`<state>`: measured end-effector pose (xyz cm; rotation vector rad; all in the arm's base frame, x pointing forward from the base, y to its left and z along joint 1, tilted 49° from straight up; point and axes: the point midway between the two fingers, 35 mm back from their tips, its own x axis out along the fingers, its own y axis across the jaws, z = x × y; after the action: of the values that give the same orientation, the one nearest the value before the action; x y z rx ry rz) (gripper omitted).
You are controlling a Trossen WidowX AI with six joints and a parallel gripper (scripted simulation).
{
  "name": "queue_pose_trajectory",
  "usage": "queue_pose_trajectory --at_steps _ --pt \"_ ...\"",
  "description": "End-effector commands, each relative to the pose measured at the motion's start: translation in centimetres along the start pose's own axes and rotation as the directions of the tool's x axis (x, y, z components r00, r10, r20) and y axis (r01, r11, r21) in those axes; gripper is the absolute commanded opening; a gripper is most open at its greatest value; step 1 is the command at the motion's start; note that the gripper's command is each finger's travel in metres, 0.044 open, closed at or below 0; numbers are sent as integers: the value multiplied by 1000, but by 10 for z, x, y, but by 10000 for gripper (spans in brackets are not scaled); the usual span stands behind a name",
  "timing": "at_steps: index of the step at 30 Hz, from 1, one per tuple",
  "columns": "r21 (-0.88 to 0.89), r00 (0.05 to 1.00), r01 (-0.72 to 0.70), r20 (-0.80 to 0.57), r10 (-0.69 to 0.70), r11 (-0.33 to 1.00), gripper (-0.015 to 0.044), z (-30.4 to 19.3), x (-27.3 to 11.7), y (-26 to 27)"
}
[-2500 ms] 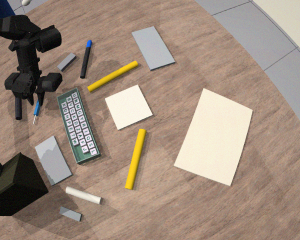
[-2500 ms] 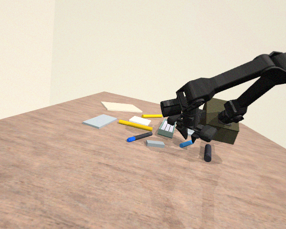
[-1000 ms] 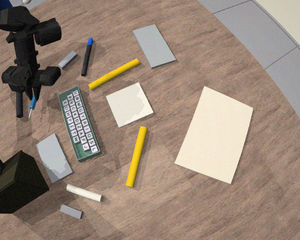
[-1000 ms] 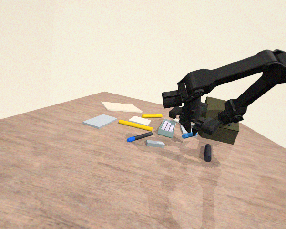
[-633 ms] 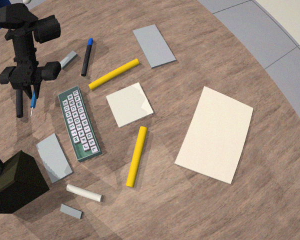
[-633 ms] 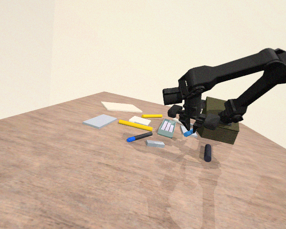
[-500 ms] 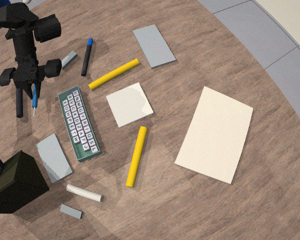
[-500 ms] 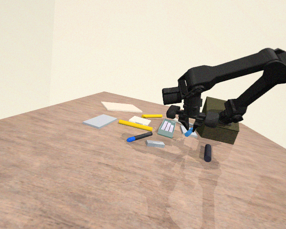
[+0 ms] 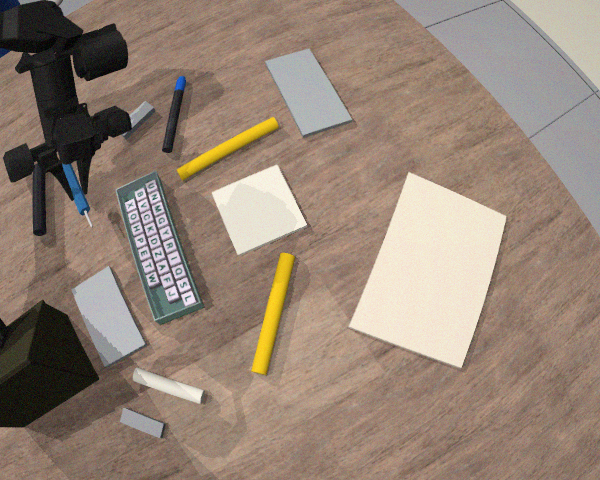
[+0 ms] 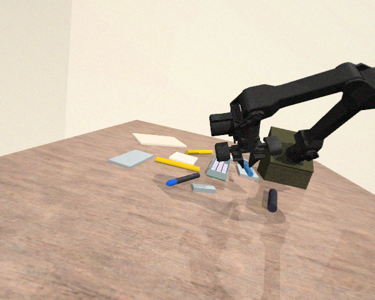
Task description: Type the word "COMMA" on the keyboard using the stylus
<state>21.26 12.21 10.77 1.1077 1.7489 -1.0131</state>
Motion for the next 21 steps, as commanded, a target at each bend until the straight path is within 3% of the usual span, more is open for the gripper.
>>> queue_pose_trajectory --at_steps 1,11,21 --pt "-108 1000 10 23 -8 994 0 4 1 3" --pt "-436 996 41 84 -5 899 0 14 -2 9" --pt "-708 989 105 145 -2 699 0 24 -5 15"
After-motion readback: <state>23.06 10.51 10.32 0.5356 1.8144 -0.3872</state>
